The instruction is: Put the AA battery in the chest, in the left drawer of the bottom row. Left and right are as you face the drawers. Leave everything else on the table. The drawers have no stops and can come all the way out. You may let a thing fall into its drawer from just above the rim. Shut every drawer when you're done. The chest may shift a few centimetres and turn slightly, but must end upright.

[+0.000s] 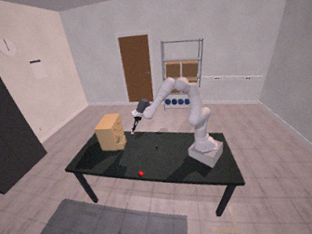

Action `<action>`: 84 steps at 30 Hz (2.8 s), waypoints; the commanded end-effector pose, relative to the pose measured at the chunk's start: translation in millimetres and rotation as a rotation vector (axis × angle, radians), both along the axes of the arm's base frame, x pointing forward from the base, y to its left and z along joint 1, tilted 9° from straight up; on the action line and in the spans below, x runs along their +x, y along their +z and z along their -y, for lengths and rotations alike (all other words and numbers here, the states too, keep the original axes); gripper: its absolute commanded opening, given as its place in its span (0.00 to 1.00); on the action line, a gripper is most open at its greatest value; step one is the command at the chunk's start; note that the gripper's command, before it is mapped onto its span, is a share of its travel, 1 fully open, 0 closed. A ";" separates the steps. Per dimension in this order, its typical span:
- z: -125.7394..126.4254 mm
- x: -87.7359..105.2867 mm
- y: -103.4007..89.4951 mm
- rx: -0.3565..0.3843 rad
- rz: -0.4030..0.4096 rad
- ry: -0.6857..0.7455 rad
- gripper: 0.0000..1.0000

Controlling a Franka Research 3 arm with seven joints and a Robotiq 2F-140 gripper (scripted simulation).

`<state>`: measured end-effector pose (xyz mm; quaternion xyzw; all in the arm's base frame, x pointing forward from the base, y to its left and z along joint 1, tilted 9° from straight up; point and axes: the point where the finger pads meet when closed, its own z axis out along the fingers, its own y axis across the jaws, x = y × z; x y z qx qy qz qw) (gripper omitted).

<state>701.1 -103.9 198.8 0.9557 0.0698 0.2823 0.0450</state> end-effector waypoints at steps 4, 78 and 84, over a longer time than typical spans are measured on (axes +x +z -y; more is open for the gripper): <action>0.5 -30.9 -0.1 0.001 -0.145 -0.009 0.28; -17.9 -127.4 45.7 -0.017 -0.443 -0.093 0.28; -27.9 -141.8 11.5 0.066 -0.424 -0.294 0.28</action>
